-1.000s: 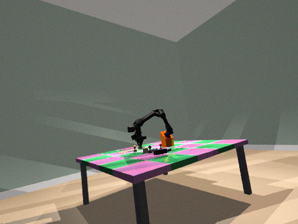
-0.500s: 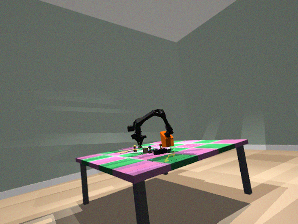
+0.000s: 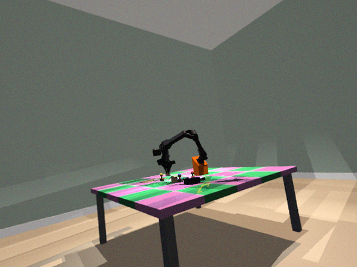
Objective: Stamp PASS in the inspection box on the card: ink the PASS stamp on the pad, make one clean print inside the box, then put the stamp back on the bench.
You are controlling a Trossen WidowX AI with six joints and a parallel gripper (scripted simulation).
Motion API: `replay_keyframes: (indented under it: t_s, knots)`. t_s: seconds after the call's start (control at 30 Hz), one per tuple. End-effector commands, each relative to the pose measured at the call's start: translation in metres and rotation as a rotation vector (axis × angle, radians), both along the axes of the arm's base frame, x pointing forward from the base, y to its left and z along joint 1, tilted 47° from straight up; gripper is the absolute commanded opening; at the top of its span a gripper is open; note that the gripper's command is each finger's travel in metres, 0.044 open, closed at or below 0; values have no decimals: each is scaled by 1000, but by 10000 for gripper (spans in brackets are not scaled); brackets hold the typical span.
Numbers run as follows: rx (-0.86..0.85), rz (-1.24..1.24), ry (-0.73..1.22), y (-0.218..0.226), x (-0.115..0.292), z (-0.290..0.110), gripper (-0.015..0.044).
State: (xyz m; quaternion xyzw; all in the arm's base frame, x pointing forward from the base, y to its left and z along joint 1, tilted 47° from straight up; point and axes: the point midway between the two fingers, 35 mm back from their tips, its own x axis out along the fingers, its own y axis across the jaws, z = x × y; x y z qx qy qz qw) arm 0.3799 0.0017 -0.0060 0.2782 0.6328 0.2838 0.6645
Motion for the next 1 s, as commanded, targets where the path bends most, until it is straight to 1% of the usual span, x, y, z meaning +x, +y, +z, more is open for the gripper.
replay_keyframes:
  t_s: [0.0, 0.97]
  knots:
    - [-4, 0, -6, -3, 1, 2, 0]
    - [-2, 0, -7, -13, -1, 12, 0]
